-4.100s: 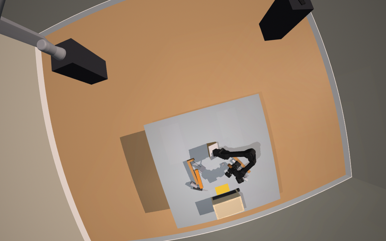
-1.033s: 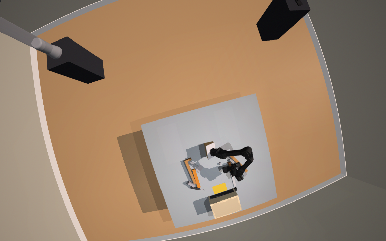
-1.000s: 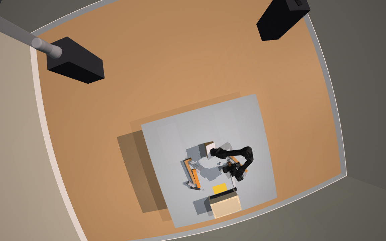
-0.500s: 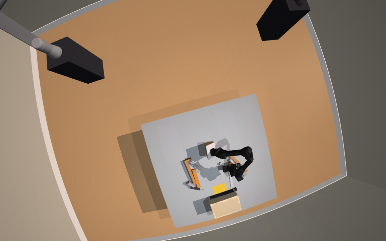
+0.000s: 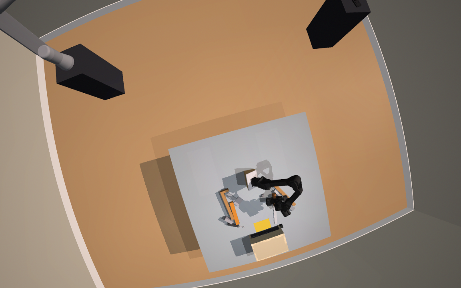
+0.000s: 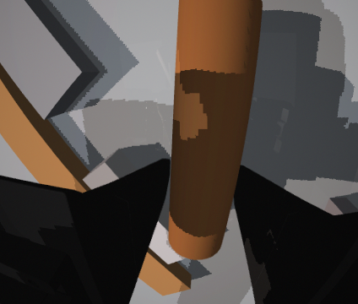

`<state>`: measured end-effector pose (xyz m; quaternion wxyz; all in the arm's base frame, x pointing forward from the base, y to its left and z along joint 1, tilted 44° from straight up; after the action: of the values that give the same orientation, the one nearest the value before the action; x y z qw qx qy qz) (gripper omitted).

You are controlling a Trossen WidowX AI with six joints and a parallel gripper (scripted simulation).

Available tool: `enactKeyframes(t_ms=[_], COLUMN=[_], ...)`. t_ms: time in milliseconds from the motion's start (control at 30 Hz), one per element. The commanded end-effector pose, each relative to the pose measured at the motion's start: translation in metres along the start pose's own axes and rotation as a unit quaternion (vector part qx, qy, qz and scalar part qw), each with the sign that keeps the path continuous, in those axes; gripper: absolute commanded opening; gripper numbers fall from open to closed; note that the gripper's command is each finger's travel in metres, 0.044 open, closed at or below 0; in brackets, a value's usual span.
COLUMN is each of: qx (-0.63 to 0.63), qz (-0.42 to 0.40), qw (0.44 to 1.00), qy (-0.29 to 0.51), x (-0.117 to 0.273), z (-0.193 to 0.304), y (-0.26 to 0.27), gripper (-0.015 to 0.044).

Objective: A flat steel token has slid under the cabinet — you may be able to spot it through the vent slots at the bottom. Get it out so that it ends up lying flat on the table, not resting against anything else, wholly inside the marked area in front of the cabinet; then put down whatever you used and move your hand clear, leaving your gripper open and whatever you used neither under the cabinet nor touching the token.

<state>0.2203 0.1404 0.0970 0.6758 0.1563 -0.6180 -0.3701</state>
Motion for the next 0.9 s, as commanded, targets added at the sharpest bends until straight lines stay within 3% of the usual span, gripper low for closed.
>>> enactKeyframes(t_ms=[0,133,700,867], qx=[0.0,0.0,-0.001,0.005], qz=[0.0,0.0,0.0,-0.004], qw=[1.0,1.0,1.0,1.0], qy=[0.0,-0.001,-0.001,-0.001], x=[0.0,0.0,-0.0055,-0.0029], z=[0.0,0.0002,0.0035,0.0013], y=[-0.0001,-0.0001,-0.001,0.002], gripper=[0.02,0.027,0.027,0.0158])
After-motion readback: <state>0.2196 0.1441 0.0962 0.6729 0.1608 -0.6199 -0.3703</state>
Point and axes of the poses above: the point midway between the two fingers, 35 mm back from their tips, its own x axis back along the fingers, its own y axis across the jaws, z = x × y, the point moved 3 cm from there along x, back along the fingers, and after that the axes turned 13 degrees about -x, right-handed, at the moved point
